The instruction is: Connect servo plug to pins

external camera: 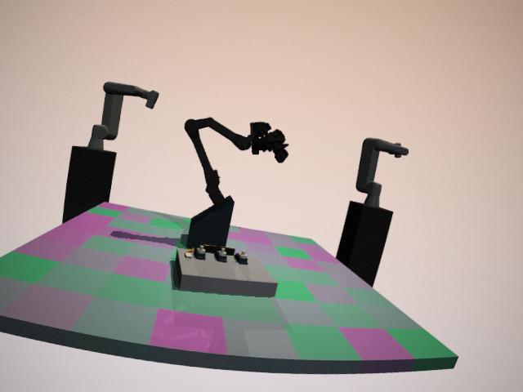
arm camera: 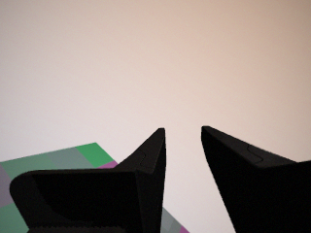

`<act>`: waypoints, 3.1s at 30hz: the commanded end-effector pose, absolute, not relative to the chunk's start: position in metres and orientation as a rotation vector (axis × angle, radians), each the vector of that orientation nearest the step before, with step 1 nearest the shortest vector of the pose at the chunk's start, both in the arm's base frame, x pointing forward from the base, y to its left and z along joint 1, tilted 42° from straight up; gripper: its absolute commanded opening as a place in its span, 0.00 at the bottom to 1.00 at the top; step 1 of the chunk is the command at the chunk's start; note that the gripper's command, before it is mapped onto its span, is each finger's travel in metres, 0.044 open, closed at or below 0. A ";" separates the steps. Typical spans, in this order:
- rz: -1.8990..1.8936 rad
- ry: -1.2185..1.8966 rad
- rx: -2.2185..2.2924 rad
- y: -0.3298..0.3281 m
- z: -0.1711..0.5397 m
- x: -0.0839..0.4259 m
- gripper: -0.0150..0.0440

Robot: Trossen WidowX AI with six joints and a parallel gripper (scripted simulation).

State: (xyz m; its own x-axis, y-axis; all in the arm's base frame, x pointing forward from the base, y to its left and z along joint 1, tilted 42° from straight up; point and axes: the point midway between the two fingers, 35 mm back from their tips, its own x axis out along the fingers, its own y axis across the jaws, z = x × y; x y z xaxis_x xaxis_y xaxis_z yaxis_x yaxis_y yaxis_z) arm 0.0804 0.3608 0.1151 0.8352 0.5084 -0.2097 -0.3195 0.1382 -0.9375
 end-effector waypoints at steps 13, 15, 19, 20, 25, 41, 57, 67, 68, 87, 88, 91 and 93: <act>0.521 0.006 -0.999 0.333 0.151 0.180 0.45; 0.508 0.022 -0.963 0.327 0.156 0.192 0.45; 0.479 0.051 -0.891 0.313 0.166 0.216 0.45; 0.472 0.057 -0.872 0.310 0.169 0.221 0.45; 0.427 0.083 -0.775 0.288 0.182 0.247 0.45; 0.293 0.107 -0.483 0.207 0.228 0.310 0.45; 0.158 0.063 -0.237 0.112 0.273 0.337 0.45; 0.076 0.008 -0.108 0.054 0.301 0.333 0.45; 0.069 0.002 -0.097 0.048 0.304 0.332 0.45; -0.091 0.149 -0.045 -0.013 0.291 0.348 0.45; -0.103 0.177 -0.052 -0.015 0.285 0.352 0.45; -0.138 0.264 -0.077 -0.021 0.269 0.363 0.45; -0.160 0.321 -0.095 -0.024 0.258 0.370 0.45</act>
